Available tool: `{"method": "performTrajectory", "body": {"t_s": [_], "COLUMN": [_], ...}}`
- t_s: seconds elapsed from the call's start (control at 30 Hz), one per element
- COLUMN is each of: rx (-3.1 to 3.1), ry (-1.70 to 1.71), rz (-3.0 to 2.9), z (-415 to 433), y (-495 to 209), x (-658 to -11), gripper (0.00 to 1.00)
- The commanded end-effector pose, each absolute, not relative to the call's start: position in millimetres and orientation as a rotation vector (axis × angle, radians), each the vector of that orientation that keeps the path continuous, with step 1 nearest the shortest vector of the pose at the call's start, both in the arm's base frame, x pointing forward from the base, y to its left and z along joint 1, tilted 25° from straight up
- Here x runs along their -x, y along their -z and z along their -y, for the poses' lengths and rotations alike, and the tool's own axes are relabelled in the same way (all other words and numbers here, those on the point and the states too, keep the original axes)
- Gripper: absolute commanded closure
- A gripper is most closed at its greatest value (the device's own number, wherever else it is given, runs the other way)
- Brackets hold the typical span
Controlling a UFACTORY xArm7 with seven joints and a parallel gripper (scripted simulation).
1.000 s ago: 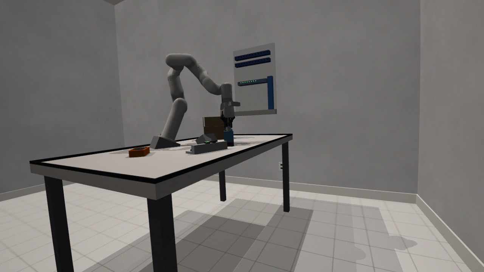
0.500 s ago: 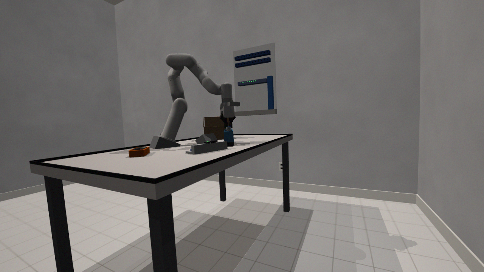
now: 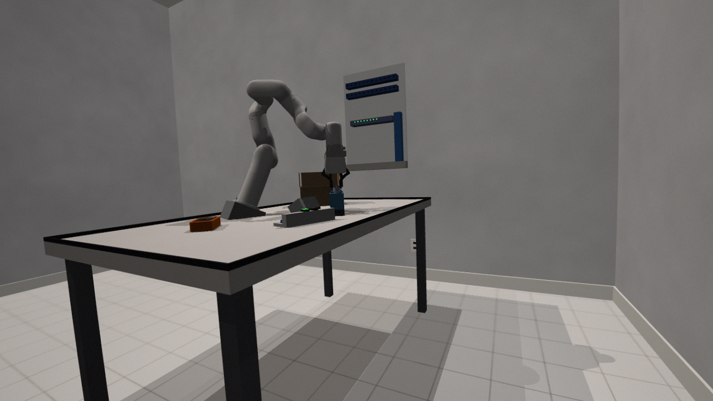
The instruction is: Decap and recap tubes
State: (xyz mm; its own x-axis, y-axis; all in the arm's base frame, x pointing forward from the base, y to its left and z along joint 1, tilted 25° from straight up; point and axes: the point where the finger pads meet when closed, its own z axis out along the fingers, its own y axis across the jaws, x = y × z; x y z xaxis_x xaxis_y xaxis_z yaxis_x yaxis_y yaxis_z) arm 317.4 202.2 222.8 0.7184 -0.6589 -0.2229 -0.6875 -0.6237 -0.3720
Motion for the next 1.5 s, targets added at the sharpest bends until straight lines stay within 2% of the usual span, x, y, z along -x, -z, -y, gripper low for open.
{"method": "performTrajectory", "body": {"t_s": [0.0, 0.33, 0.7, 0.73, 1.13, 1.47], "rx": [2.364, 1.981, 1.869, 1.869, 1.869, 2.349], "ry": [-0.139, -0.282, -0.315, -0.315, -0.315, -0.144], "rz": [-1.331, -1.894, -2.017, -2.017, -2.017, -1.360], "z": [-202.3, -202.4, -202.5, -202.5, -202.5, -202.3], "y": [-224.5, -224.2, -224.1, -224.1, -224.1, -224.5], "x": [-318.6, -318.6, -318.6, -318.6, -318.6, -318.5], "gripper": [1.00, 1.00, 1.00, 0.54, 0.54, 0.54]}}
